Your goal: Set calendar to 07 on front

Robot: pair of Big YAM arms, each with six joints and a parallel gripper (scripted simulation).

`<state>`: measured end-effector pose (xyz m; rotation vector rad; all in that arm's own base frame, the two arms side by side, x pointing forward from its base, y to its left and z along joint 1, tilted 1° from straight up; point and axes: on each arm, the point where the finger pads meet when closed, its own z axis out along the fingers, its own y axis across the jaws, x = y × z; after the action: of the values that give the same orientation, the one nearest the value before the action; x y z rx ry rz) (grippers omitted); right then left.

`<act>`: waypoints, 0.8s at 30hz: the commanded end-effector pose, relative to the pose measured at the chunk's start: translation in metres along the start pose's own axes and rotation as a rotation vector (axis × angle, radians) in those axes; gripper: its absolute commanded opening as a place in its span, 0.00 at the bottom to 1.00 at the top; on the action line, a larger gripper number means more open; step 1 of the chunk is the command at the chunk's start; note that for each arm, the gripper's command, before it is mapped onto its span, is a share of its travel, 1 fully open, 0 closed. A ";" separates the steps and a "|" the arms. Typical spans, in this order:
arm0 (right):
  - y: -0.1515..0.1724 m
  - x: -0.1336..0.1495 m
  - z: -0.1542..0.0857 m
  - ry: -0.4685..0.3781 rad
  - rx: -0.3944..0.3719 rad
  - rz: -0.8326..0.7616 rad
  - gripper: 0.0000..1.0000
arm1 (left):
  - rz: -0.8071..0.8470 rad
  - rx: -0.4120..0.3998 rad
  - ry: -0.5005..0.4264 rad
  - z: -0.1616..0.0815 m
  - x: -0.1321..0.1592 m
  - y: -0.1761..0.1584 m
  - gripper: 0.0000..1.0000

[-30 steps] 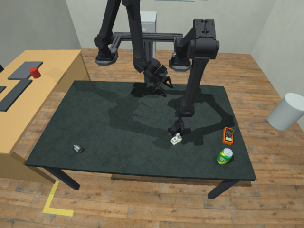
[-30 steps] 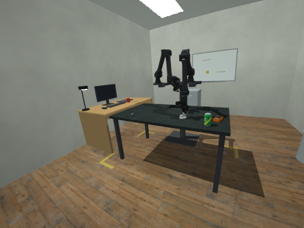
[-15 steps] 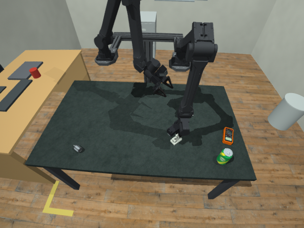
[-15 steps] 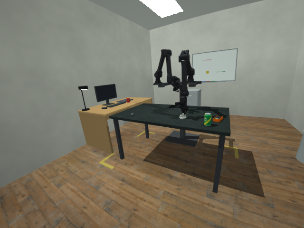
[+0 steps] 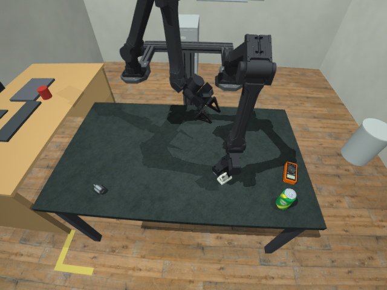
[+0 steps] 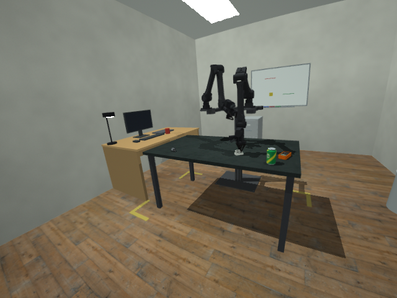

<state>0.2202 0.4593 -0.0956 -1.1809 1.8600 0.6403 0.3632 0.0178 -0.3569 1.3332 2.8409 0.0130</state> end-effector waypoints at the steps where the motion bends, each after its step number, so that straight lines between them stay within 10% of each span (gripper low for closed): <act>1: 0.000 -0.008 0.003 -0.016 0.000 0.004 1.00 | 0.024 0.013 0.010 0.021 0.009 -0.005 0.24; 17: 0.000 -0.008 0.003 -0.016 0.000 0.004 1.00 | 0.055 0.015 0.014 0.002 0.001 0.001 0.24; 20: 0.000 -0.008 0.003 -0.016 0.000 0.004 1.00 | 0.055 0.015 0.014 0.002 0.001 0.001 0.53; 24: 0.000 -0.008 0.003 -0.016 0.000 0.004 1.00 | 0.044 0.023 0.020 -0.001 0.007 0.003 0.53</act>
<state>0.2202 0.4593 -0.0956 -1.1809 1.8600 0.6403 0.3647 0.0188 -0.3567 1.3931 2.8229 0.0045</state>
